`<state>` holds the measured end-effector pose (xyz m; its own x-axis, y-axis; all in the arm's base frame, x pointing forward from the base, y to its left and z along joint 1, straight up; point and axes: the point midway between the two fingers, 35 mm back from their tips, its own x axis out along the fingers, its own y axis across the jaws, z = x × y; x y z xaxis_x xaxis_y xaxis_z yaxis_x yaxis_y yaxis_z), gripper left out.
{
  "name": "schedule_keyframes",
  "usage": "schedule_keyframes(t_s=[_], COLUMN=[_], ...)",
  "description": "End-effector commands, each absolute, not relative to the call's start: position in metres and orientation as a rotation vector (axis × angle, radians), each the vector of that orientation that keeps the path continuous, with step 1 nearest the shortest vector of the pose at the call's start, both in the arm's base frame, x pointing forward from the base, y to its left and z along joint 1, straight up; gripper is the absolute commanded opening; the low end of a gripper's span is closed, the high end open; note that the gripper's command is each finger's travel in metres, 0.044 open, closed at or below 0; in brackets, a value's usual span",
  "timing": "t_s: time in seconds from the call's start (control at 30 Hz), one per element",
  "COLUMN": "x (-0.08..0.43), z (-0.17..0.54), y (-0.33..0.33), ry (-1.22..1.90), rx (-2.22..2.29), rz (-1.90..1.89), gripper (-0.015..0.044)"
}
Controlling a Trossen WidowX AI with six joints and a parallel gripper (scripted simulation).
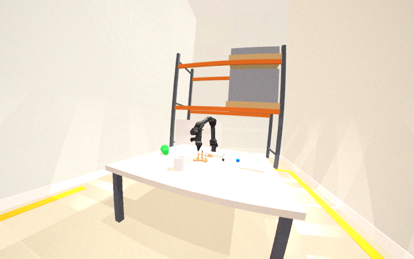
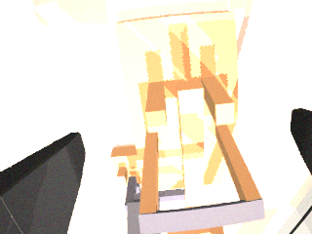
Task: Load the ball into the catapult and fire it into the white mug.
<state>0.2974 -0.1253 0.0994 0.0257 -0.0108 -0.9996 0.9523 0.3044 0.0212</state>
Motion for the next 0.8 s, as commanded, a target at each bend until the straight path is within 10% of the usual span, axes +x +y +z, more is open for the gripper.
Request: schedule_keyframes(t_s=[0.0,0.77], x=[0.293,0.294], z=[0.134,0.081], y=[-0.123,-0.125], ry=[1.307,1.306], rx=[0.98,0.981], rz=[-0.967,-0.967], gripper=[0.044,0.044])
